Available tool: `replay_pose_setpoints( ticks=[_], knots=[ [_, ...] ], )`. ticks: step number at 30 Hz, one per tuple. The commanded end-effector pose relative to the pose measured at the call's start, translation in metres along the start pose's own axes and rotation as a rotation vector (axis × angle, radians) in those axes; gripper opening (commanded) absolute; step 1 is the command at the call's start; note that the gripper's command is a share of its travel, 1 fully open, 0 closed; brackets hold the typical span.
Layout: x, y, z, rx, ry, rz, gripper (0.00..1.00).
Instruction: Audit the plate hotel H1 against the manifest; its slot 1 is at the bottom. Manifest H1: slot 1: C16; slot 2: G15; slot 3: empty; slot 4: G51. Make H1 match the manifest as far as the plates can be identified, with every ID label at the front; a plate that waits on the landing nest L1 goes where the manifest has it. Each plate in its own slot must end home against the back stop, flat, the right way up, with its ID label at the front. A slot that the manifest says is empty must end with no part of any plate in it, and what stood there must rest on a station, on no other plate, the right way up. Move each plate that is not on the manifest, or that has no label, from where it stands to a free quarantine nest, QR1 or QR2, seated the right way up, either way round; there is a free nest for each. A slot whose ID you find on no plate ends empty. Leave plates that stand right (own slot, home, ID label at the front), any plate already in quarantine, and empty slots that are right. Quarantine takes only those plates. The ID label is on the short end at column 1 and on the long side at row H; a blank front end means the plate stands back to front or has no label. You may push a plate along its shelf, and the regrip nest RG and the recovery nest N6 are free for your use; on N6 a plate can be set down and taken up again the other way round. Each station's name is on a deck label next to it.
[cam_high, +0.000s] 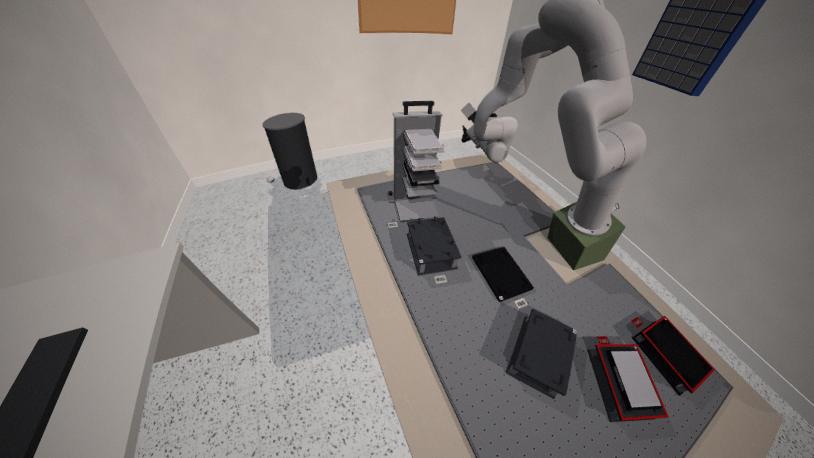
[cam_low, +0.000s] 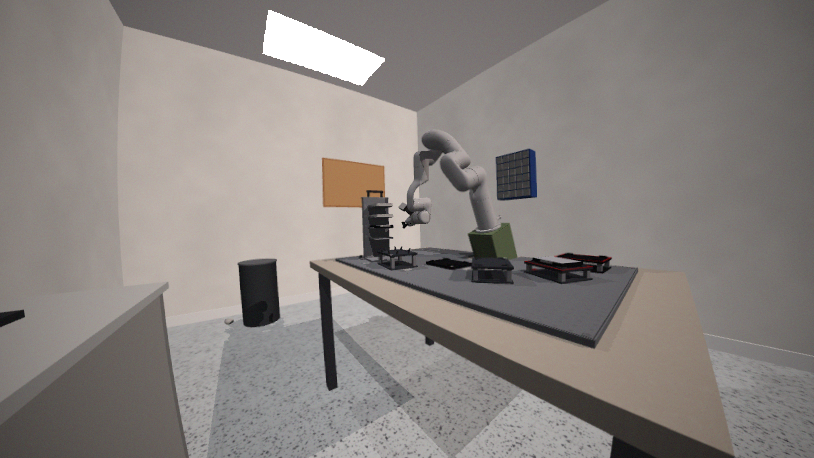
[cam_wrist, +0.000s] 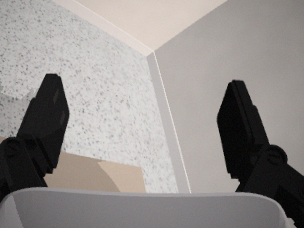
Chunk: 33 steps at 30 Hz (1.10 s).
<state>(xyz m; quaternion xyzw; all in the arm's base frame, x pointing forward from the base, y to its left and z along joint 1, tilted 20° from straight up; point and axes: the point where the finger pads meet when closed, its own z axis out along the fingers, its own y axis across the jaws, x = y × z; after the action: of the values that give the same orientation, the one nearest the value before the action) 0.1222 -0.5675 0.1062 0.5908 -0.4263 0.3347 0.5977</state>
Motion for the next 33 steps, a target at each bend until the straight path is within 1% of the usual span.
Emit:
replay_pose_setpoints(
  ticks=[1,17,33],
  knots=[
    [0.001,0.001,0.001,-0.003,0.002,0.001,1.0],
    [0.001,0.001,0.001,-0.003,0.002,0.001,1.0],
    [0.037,0.037,0.001,-0.003,0.003,0.001,1.0]
  ],
)
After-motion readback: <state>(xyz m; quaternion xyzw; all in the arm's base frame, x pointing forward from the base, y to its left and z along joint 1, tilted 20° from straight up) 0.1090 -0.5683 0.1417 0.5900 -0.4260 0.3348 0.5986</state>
